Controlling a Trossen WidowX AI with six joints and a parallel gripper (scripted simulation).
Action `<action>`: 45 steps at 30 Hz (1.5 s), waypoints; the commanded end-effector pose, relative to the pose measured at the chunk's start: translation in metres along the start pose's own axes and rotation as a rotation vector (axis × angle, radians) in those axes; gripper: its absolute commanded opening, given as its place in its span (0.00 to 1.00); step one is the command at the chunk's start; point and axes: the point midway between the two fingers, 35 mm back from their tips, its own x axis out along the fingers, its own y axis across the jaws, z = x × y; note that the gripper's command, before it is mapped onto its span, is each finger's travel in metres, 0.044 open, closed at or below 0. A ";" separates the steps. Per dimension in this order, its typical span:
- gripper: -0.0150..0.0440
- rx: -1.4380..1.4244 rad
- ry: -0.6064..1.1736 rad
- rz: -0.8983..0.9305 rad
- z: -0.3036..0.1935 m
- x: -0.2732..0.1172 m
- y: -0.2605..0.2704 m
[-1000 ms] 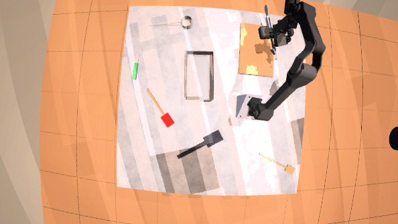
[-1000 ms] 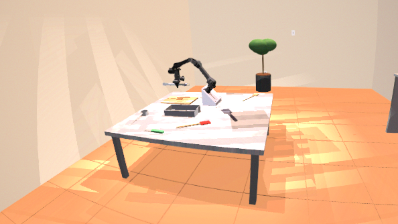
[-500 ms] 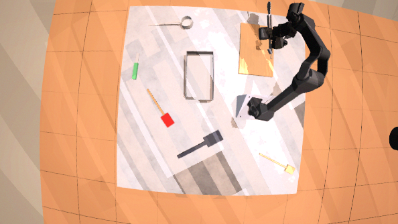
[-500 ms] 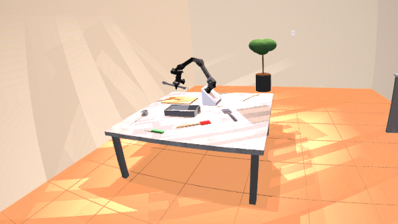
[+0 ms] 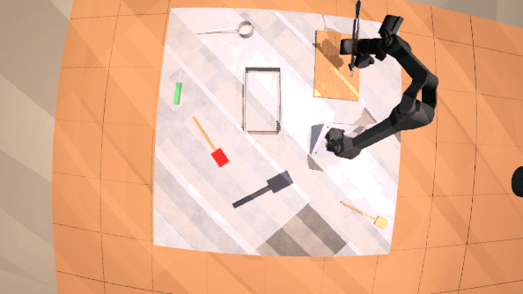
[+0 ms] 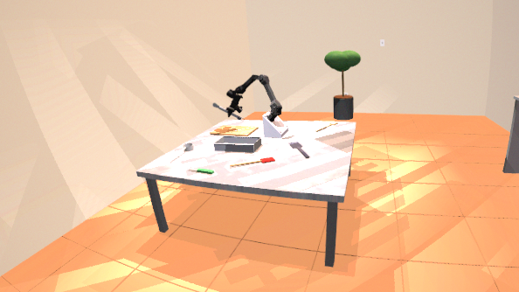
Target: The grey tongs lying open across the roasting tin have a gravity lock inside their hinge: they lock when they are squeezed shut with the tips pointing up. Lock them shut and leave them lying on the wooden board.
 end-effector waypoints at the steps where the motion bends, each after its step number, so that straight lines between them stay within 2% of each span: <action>1: 0.00 -0.004 0.059 -0.005 -0.001 -0.002 0.001; 21: 0.00 -0.024 0.365 -0.001 0.010 -0.011 0.000; 45: 0.00 -0.069 0.700 0.047 0.037 -0.050 -0.013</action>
